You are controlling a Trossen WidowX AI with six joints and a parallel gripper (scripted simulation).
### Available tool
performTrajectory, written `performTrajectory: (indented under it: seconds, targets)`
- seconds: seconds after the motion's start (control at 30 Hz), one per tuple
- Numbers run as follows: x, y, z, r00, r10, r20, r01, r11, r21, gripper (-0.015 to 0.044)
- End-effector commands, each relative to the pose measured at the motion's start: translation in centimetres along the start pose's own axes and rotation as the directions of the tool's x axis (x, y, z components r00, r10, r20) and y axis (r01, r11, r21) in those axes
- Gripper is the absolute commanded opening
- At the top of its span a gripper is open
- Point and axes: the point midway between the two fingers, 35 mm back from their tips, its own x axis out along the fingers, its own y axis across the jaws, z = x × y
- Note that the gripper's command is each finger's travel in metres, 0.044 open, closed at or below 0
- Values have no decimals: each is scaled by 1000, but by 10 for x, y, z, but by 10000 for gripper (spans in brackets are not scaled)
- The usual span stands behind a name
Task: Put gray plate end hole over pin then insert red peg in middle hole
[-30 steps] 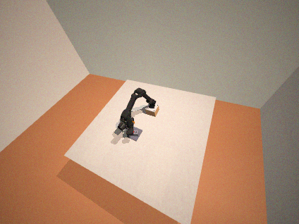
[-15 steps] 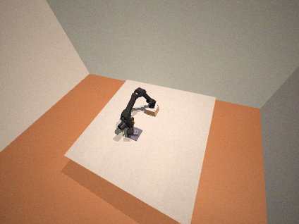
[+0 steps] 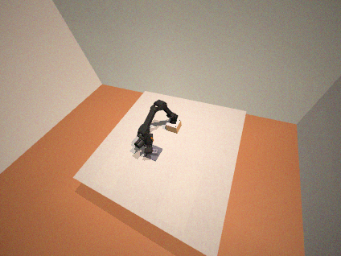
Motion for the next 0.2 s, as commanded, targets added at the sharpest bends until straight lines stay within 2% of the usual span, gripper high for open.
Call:
performTrajectory:
  seconds: [0.0, 0.17]
  targets:
    - [-4, 0, 0, 1000, 0, 6, 0, 1000, 5, 150]
    - [-6, 0, -1, 1000, 0, 6, 0, 1000, 5, 150]
